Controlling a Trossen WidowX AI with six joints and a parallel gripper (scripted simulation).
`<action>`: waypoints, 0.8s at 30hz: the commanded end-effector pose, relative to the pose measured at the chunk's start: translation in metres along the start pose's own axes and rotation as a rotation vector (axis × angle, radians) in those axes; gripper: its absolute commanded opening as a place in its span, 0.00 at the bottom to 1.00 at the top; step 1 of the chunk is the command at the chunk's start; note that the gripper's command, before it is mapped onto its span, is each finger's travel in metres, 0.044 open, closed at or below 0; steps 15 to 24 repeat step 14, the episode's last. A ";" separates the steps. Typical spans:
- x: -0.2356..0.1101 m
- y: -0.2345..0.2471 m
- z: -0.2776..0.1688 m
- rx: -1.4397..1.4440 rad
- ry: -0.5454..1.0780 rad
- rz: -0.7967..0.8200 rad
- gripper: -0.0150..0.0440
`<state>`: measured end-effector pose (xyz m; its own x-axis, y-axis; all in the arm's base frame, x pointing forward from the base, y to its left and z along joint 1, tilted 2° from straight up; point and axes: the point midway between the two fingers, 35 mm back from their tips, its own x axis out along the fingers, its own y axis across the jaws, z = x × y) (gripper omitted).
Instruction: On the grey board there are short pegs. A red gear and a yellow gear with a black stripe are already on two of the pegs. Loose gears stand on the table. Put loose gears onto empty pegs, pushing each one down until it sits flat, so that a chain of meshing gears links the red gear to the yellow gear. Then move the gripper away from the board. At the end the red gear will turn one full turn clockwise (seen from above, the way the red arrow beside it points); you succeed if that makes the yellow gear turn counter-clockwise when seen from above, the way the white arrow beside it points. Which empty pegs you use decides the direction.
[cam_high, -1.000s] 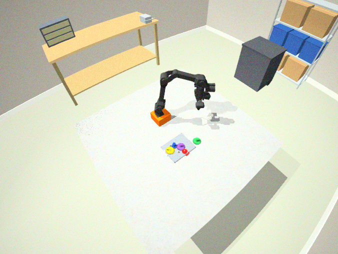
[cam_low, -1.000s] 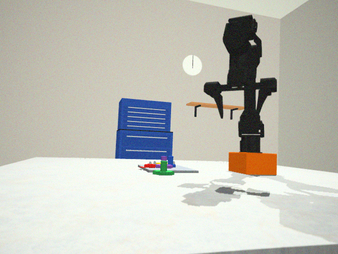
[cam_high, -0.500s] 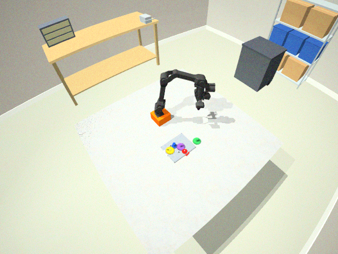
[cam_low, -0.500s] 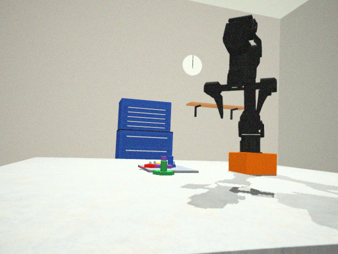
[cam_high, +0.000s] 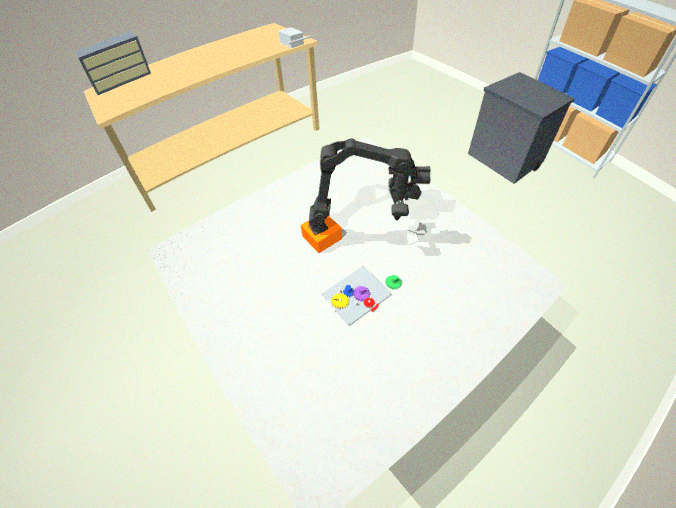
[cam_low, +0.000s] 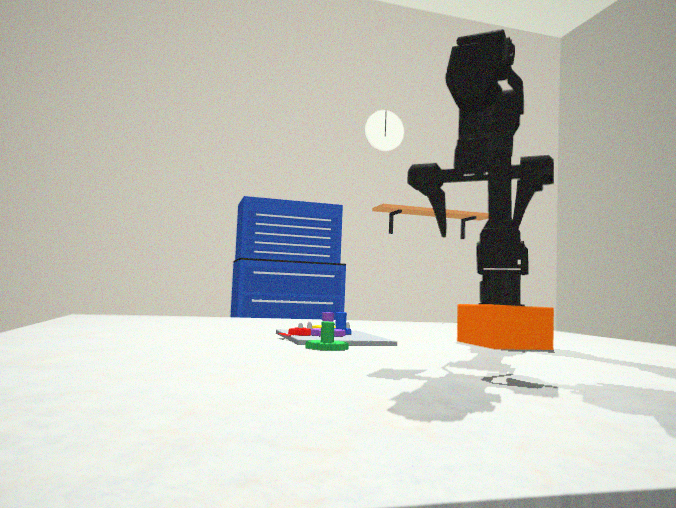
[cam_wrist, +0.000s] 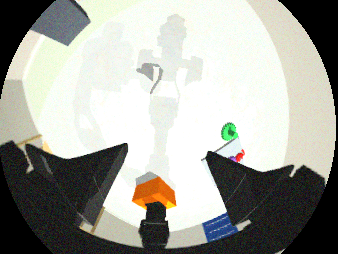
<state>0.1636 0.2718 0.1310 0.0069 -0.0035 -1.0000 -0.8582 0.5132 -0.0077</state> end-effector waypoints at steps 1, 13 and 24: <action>-0.001 0.000 0.001 0.004 -0.003 0.000 1.00; -0.001 0.000 0.001 0.004 -0.003 0.000 1.00; -0.001 0.000 0.001 0.004 -0.003 0.000 1.00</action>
